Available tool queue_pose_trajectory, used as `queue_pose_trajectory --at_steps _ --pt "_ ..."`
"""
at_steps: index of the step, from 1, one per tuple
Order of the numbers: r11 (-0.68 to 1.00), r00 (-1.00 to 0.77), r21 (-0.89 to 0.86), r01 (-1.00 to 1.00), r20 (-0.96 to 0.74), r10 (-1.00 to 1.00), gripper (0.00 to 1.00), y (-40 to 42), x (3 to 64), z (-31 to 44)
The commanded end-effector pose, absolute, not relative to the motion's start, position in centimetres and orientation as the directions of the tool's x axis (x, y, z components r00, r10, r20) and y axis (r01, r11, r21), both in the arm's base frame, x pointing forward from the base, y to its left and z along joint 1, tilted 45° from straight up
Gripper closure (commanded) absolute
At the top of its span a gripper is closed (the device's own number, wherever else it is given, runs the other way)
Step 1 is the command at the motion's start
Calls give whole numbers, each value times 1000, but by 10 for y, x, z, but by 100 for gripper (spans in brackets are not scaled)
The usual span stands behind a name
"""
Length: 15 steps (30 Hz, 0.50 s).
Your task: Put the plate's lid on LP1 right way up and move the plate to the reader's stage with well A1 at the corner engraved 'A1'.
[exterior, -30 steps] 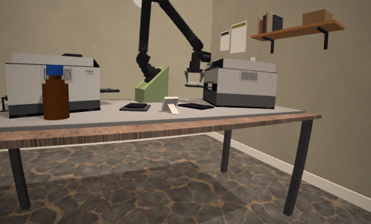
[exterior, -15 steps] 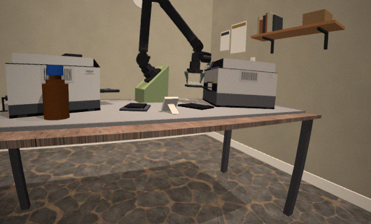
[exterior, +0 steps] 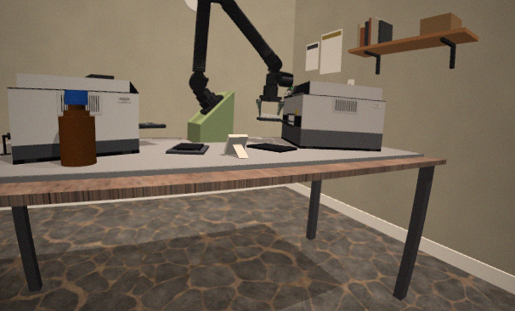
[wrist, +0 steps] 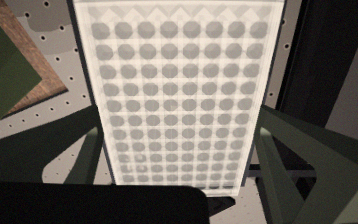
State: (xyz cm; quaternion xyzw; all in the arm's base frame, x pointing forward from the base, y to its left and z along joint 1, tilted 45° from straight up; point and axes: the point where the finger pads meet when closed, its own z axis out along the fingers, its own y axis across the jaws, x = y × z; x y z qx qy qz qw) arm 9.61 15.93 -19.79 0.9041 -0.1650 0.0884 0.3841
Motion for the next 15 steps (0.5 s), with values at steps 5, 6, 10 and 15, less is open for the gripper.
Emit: queue_pose_trajectory --at_steps 5,6,10,15 --pt "-671 928 642 -371 288 -238 14 167 104 -210" --pt "-671 928 642 -371 288 -238 14 167 104 -210" --pt "-669 927 644 -372 289 -238 14 165 105 -211" --pt "-667 927 644 -373 290 -239 14 164 104 -211"
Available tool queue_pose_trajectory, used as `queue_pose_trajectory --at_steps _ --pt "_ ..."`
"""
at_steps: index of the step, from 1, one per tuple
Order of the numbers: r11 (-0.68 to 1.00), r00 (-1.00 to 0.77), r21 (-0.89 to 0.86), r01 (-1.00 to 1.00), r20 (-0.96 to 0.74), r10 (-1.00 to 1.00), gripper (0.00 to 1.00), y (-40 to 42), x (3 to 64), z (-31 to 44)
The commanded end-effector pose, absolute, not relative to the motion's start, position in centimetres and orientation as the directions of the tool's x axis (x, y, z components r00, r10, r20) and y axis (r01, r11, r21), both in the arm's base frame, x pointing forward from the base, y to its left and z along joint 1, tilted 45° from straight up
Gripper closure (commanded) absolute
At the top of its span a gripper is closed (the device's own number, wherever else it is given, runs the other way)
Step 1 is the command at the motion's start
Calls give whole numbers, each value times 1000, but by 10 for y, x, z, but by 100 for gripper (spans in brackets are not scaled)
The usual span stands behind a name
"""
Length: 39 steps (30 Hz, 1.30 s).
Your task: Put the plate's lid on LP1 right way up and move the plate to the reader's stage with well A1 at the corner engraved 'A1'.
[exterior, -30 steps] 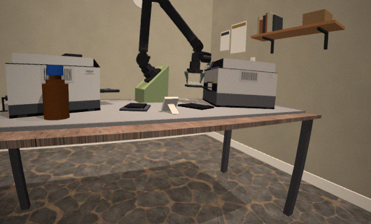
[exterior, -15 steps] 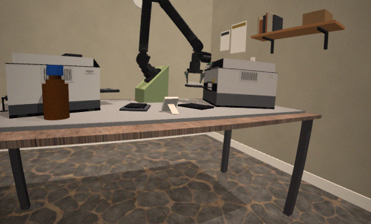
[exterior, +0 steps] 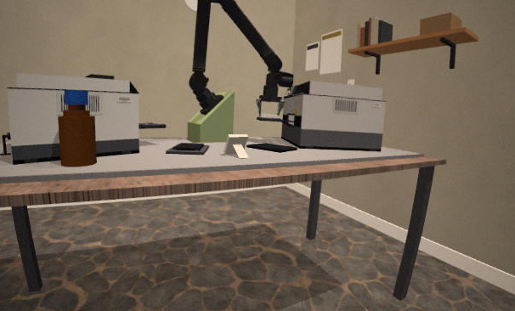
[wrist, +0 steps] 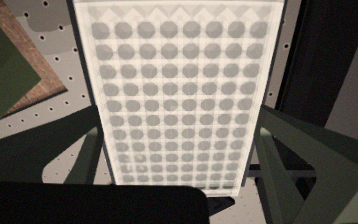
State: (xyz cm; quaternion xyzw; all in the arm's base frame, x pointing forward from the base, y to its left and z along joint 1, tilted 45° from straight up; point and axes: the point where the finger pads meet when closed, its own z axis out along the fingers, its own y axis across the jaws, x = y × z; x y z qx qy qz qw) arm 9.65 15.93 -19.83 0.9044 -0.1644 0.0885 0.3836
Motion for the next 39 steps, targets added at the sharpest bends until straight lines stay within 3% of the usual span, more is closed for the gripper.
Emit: queue_pose_trajectory --at_steps 1,39 --pt "-667 927 645 -374 290 -239 14 163 104 -211" --pt "-647 919 653 -393 304 -252 14 150 103 -215"
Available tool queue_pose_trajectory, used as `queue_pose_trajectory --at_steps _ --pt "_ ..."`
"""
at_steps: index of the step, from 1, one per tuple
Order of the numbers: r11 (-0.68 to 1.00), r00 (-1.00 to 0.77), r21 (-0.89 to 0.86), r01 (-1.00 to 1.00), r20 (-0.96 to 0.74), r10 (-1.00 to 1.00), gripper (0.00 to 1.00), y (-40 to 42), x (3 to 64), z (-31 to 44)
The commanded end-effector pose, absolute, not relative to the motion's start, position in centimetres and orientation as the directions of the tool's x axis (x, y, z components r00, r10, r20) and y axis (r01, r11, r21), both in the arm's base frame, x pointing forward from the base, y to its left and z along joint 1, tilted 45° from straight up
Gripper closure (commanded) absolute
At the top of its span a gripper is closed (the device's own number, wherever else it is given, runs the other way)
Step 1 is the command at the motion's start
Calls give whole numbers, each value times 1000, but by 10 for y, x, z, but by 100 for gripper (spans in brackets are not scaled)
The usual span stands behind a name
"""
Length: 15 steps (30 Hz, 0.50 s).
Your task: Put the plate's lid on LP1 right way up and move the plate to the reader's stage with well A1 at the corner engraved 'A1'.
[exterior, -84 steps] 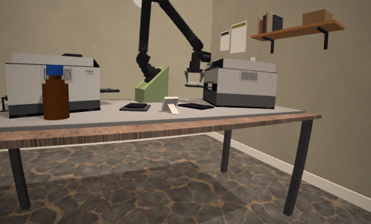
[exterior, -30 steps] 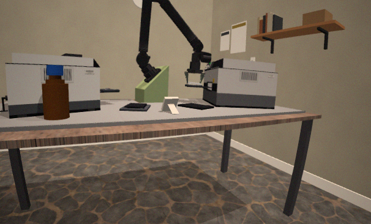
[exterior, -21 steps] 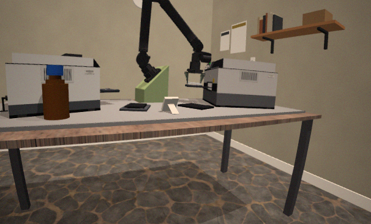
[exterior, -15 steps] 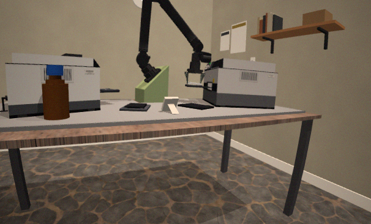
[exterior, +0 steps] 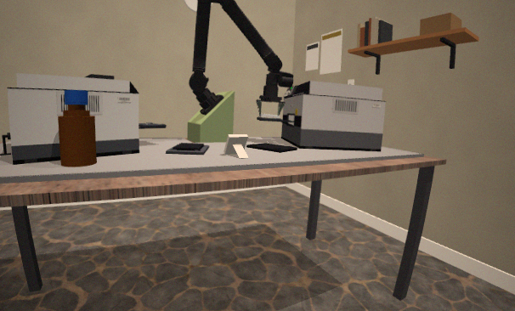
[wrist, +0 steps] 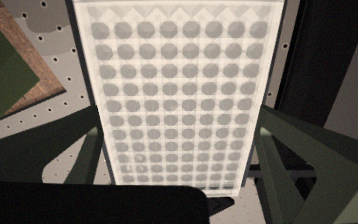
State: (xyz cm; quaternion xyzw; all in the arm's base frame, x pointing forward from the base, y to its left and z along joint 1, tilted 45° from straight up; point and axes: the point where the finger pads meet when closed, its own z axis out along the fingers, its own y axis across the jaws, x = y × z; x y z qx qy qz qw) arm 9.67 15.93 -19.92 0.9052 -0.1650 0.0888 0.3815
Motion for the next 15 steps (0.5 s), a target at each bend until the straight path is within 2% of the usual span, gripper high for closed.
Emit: queue_pose_trajectory --at_steps 1,15 --pt "-646 919 654 -394 304 -253 14 150 103 -215" --pt "-636 916 660 -400 308 -257 14 144 102 -215"
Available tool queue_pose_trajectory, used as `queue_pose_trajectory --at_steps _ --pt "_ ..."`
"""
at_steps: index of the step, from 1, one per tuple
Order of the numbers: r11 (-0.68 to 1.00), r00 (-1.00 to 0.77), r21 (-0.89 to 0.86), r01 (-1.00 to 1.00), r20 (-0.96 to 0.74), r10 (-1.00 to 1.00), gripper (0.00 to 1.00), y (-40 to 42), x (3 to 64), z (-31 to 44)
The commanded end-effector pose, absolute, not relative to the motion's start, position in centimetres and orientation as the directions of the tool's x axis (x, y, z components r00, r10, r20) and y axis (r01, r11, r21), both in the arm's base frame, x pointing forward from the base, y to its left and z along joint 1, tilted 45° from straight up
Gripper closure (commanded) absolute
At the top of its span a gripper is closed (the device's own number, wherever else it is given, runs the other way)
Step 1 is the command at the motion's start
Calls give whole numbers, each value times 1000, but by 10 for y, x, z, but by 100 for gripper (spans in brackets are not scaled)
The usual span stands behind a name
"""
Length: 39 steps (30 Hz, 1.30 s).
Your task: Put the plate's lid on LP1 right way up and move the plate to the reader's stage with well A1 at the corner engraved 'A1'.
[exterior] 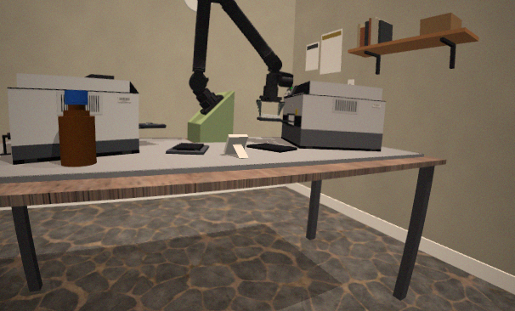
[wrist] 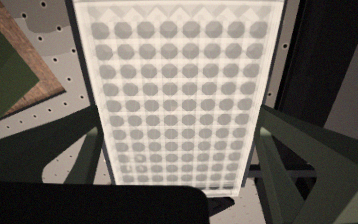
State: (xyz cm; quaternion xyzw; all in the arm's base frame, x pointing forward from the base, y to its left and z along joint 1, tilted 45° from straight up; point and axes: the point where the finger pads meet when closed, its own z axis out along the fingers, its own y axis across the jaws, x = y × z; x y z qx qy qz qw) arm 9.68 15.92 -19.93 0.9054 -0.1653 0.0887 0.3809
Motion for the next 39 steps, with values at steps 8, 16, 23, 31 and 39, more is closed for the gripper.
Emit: queue_pose_trajectory --at_steps 8,16,23,31,39 --pt "-629 915 665 -404 311 -259 14 140 101 -215" --pt "-624 913 667 -406 314 -259 14 138 101 -215" --pt "-621 913 669 -408 316 -260 14 138 101 -215" --pt "-617 910 670 -413 320 -263 14 137 101 -216" --pt "-612 909 673 -416 322 -264 14 137 101 -216"
